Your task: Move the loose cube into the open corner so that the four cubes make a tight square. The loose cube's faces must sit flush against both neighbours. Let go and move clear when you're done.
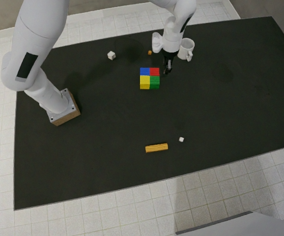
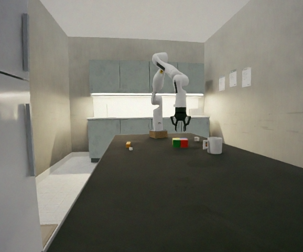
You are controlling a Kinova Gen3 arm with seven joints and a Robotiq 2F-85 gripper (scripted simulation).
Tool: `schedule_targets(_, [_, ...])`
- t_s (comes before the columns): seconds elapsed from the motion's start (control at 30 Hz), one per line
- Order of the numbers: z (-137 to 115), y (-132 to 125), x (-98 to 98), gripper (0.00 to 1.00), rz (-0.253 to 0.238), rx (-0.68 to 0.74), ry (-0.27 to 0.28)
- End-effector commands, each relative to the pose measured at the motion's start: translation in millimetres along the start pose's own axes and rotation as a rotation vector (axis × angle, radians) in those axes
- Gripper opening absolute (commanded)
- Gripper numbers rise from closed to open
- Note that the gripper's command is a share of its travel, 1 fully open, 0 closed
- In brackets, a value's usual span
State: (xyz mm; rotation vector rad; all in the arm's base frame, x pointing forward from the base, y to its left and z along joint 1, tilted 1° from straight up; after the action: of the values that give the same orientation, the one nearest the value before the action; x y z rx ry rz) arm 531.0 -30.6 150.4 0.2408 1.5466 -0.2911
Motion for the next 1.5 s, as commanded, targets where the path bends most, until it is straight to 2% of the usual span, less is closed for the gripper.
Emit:
schedule_targets(0.0, [-1,1,-3.0,0.52,0.003,0.0,0.002])
schedule_targets(0.47, [-9,-4,-1.9,0.52,0.007,0.167,0.0])
schedule_targets(0.7, [-23,-13,0.1,0.52,0.006,0.421,0.013])
schedule_targets(0.93, [-38,-27,0.8,0.52,0.003,0.742,0.016])
schedule_targets(1.0, [-38,-27,0.8,0.52,0.003,0.742,0.016])
schedule_targets(1.27, [-55,-45,-0.3,0.52,0.003,1.121,0.013])
schedule_targets(1.47, [-65,-56,-1.7,0.52,0.007,1.354,0.009])
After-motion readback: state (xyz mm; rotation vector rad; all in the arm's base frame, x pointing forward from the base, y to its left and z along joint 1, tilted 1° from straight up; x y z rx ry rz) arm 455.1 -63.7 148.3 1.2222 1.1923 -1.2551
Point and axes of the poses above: the point where the finger pads meet when closed, its own x axis out along the fingers, its own y axis across the jaws, z = x × y, the point moved 9 cm from there along -x, back along the fingers, and after that the axes turned 3 degrees about -x, right-handed, at the moved point
